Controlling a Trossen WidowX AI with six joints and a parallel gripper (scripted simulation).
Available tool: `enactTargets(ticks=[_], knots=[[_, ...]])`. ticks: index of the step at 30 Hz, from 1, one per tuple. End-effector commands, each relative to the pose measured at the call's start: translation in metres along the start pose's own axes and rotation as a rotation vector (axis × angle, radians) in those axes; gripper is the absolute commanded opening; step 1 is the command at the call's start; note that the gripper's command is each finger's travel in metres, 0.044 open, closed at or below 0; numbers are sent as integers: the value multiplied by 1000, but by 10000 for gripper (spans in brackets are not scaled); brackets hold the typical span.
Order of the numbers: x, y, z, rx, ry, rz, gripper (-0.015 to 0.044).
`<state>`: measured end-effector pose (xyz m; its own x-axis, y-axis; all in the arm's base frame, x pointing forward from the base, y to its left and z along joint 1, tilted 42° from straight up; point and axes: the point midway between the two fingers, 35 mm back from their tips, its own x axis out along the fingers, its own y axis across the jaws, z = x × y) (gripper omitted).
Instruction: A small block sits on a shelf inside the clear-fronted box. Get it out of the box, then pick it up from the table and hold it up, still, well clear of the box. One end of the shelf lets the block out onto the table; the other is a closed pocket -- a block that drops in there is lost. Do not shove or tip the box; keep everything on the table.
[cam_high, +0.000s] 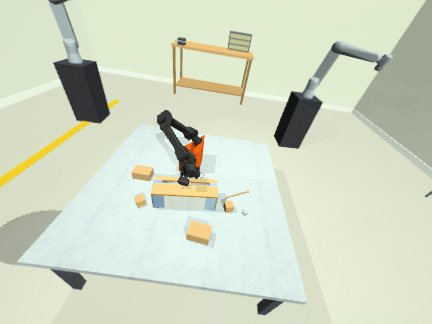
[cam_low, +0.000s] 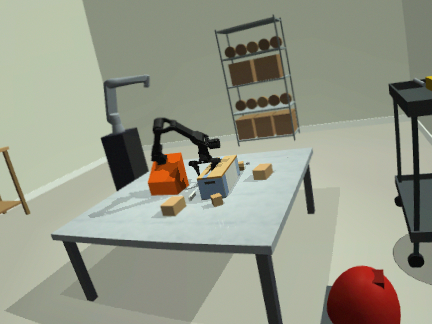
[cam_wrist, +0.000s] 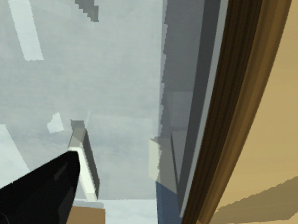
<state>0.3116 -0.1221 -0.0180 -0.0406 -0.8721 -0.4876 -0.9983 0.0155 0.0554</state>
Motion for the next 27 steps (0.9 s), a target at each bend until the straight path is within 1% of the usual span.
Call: enactTargets(ticks=[1, 27], knots=[[-1, 1, 4, -1, 0, 2, 400], [7, 1, -17, -1, 1, 3, 400]])
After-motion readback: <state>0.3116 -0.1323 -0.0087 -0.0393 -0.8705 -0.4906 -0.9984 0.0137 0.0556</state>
